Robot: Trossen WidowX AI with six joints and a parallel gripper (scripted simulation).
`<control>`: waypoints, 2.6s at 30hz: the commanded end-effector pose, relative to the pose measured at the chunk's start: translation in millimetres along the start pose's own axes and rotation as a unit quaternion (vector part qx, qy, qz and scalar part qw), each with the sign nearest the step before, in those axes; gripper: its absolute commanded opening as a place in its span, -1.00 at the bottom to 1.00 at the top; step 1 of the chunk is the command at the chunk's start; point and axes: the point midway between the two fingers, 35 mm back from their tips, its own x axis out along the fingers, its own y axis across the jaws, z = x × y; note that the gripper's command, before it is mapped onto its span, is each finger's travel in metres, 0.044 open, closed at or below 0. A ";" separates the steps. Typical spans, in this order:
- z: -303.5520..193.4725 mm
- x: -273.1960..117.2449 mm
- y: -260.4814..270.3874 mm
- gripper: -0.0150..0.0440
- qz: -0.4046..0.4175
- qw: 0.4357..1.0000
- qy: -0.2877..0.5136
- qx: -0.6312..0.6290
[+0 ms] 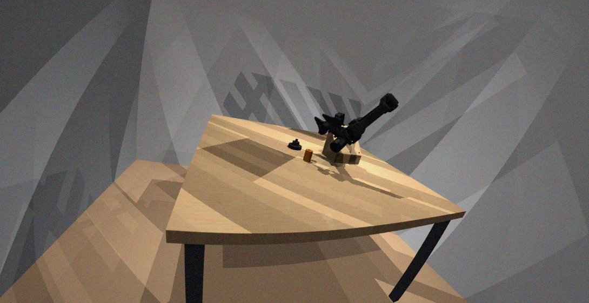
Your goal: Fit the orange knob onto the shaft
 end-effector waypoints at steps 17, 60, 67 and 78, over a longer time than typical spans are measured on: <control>-97.2 0.6 4.0 1.00 0.061 0.724 0.642 -0.244; -109.0 -29.8 71.3 1.00 0.390 0.556 0.718 -0.150; -119.6 -32.8 74.5 1.00 0.390 0.556 0.718 -0.151; -135.9 -38.4 78.9 1.00 0.390 0.556 0.718 -0.151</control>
